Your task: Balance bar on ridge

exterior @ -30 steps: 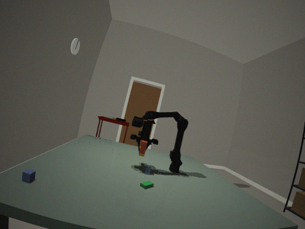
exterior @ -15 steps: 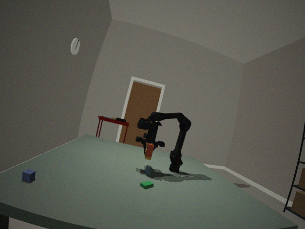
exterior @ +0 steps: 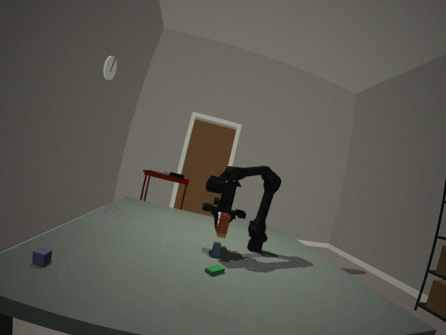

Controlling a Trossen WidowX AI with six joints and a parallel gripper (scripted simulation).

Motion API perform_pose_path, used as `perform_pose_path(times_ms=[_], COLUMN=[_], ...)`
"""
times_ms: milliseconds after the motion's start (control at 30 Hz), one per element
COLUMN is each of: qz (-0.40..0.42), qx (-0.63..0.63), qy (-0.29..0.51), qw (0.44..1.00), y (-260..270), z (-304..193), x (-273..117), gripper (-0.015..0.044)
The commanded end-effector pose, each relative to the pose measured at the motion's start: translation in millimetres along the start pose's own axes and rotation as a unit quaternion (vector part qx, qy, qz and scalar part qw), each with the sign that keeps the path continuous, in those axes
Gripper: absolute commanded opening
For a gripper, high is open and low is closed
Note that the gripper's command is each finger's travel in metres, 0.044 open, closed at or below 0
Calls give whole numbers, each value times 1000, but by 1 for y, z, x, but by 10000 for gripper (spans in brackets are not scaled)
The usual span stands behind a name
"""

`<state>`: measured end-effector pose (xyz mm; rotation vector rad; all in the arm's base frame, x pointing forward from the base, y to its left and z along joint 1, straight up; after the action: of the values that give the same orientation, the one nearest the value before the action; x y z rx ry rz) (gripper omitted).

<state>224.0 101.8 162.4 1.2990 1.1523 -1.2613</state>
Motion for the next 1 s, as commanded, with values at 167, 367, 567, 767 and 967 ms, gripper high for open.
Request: perform_pose_path(times_ms=[167, 367, 567, 767, 967], qz=[-1, -1, -1, -1, -1], qx=[2, 2, 2, 2, 2], qy=[0, 0, 0, 0, 0], qw=[1000, 1000, 1000, 1000, 1000], y=[-1, -1, -1, -1, -1], z=[-1, 0, 0, 0, 0], x=[15, 25, 35, 37, 36], gripper=[0, 0, 0, 0, 0])
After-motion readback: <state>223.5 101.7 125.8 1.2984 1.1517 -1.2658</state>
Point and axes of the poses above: the point midway between the two fingers, 35 mm back from their tips, its own x axis out along the fingers, its own y axis across the jaws, z = x × y, the point moved 2 cm from there along -x, back along the fingers, and after that the axes turned 4 degrees about x, right-handed, at the moved point
